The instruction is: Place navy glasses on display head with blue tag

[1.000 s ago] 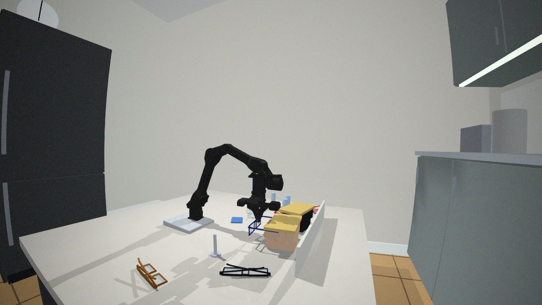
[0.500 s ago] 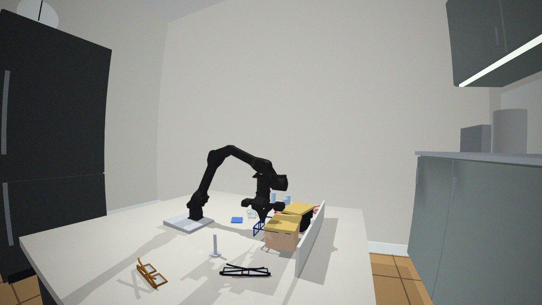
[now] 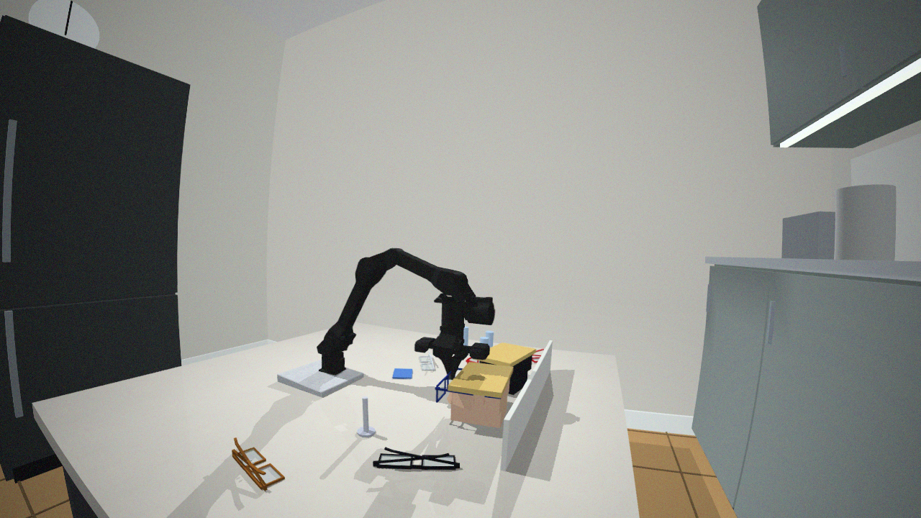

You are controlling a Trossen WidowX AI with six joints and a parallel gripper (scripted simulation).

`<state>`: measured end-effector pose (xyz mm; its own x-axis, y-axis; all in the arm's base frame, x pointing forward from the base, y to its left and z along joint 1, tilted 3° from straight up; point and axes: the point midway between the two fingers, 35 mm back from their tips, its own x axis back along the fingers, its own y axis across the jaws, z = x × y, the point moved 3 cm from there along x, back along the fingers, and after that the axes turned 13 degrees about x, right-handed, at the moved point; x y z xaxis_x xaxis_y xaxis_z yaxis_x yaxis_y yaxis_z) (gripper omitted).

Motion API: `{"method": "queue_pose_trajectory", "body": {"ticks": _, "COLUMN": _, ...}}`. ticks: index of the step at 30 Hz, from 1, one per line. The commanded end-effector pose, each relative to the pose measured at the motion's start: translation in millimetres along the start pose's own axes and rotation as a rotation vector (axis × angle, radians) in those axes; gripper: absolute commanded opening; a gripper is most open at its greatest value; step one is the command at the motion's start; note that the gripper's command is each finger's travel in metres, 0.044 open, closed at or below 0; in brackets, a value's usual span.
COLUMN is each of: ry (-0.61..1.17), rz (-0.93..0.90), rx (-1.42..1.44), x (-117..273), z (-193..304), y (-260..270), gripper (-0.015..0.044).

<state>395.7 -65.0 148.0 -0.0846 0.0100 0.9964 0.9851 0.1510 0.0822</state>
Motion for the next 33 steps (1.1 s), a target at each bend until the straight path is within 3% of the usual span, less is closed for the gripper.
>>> {"method": "queue_pose_trajectory", "body": {"ticks": 1, "ry": 0.0, "rz": 0.007, "rx": -0.003, "x": -2.3, "z": -0.3, "y": 0.6, "gripper": 0.0}}
{"method": "queue_pose_trajectory", "body": {"ticks": 31, "ry": 0.0, "rz": 0.007, "rx": -0.003, "x": -9.4, "z": -0.2, "y": 0.4, "gripper": 0.0}}
{"method": "queue_pose_trajectory", "body": {"ticks": 33, "ry": 0.002, "rz": 0.005, "rx": 0.0, "x": -8.0, "z": 0.0, "y": 0.4, "gripper": 0.0053}}
